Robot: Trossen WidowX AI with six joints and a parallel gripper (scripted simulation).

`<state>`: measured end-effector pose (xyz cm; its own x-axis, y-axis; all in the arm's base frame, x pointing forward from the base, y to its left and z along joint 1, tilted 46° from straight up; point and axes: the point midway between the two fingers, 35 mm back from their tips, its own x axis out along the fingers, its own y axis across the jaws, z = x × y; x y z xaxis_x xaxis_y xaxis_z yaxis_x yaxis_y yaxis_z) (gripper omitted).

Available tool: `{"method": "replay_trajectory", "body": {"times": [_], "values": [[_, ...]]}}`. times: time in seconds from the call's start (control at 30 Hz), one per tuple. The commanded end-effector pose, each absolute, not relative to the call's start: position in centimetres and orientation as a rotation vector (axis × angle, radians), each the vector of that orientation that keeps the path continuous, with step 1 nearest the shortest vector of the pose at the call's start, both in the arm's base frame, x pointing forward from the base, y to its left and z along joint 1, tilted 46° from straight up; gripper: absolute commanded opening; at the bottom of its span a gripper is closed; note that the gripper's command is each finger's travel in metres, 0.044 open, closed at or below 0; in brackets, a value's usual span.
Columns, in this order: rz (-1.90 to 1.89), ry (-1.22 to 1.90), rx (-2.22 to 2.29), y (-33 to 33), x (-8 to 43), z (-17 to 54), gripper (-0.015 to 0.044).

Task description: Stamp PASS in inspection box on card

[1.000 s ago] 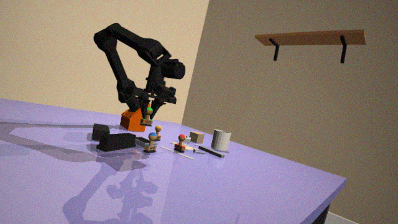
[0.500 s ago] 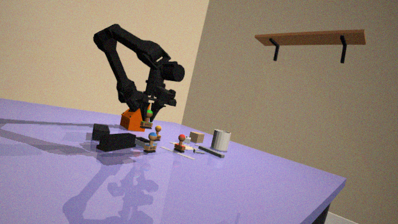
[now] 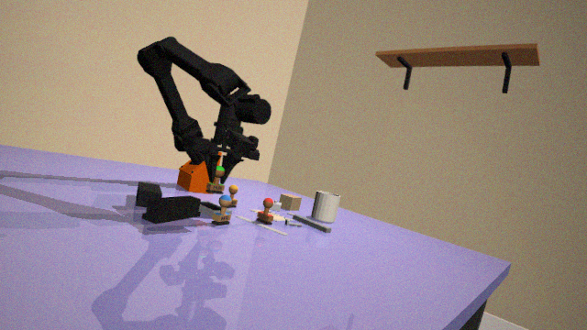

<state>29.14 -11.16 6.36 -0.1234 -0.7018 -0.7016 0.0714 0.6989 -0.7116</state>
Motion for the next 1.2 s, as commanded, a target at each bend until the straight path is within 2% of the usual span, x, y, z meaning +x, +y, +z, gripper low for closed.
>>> {"method": "replay_trajectory", "body": {"times": [0.0,1.17], "values": [[-0.715,1.573,-0.540,-11.4,29.0,6.1,0.0000],[-0.720,1.572,-0.540,-13.0,28.6,4.5,0.0000]]}}
